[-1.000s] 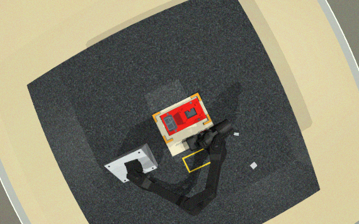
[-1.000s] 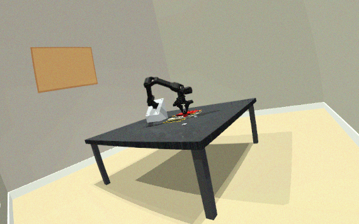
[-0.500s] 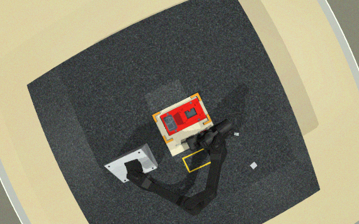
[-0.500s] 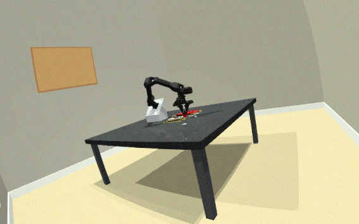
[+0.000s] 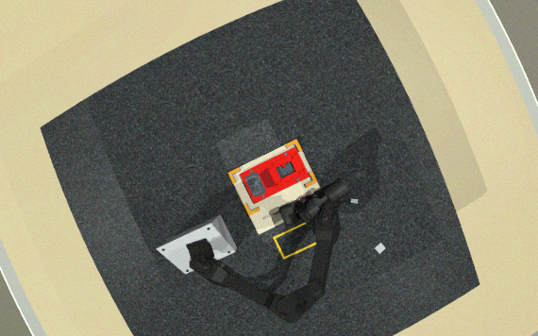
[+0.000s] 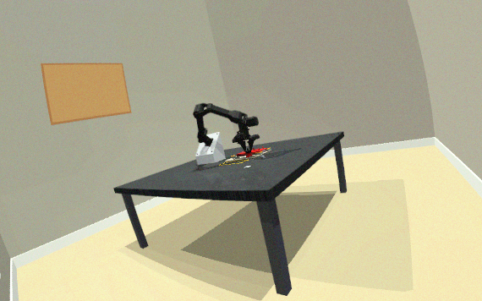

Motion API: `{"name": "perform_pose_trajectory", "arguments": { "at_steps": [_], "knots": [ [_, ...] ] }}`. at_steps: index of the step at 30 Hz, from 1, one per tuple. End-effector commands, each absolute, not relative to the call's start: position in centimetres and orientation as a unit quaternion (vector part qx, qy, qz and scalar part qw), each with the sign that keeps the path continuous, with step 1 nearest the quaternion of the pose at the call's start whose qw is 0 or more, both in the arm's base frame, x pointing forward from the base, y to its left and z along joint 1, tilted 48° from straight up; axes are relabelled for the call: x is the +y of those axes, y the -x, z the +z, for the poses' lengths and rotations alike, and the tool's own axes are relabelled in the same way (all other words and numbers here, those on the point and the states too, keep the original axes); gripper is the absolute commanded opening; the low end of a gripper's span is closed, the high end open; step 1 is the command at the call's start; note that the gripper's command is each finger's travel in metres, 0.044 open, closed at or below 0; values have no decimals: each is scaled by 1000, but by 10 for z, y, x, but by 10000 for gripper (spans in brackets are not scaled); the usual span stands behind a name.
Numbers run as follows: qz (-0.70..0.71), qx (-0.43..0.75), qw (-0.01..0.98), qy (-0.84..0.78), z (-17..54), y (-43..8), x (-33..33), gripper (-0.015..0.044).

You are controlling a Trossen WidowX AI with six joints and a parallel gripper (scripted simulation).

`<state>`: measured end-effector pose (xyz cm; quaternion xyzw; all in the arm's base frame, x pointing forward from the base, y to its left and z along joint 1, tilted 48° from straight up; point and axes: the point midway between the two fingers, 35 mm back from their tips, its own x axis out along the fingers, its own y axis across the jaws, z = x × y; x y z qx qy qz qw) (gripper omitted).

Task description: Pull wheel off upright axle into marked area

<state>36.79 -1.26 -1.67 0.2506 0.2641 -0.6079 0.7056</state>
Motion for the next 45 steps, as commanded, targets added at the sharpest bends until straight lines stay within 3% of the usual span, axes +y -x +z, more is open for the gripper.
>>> {"name": "perform_pose_trajectory", "arguments": {
  "at_steps": [1, 45],
  "knots": [
    [-601, 267, 712, -247, -11, -366, -3, 0],
    [-599, 266, 714, -246, -1, -364, 8, 0]
  ]
}}
